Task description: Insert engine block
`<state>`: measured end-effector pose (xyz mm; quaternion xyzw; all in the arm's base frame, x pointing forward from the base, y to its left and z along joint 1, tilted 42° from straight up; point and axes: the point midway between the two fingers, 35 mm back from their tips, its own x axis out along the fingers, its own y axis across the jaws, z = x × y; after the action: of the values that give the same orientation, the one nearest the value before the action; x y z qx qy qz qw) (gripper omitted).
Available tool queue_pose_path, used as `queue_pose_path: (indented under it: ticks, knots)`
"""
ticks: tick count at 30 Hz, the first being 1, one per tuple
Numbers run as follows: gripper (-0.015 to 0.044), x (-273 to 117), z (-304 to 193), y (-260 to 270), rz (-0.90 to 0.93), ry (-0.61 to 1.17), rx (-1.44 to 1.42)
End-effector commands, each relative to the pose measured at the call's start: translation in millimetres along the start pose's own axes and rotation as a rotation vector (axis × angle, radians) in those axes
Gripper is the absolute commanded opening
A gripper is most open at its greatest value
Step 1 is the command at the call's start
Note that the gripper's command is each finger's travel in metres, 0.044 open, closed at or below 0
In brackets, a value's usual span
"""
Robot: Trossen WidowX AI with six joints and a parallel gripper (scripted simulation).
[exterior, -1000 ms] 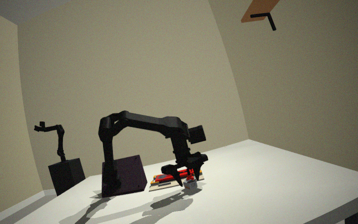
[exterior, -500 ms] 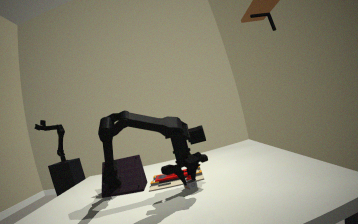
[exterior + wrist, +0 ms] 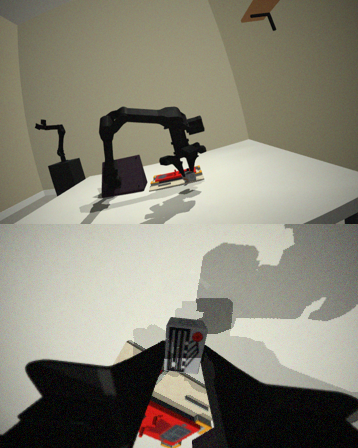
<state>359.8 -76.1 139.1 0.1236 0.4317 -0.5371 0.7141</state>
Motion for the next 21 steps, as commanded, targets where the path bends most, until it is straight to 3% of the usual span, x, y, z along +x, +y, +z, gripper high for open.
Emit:
queue_pose_path:
  ticks: [1, 21]
  knots:
    - [0.0, -15.3, 0.7, 1.2, 0.004, -0.004, -0.006]
    - [0.0, -79.0, -2.5, -6.2, 0.008, -0.013, -0.062]
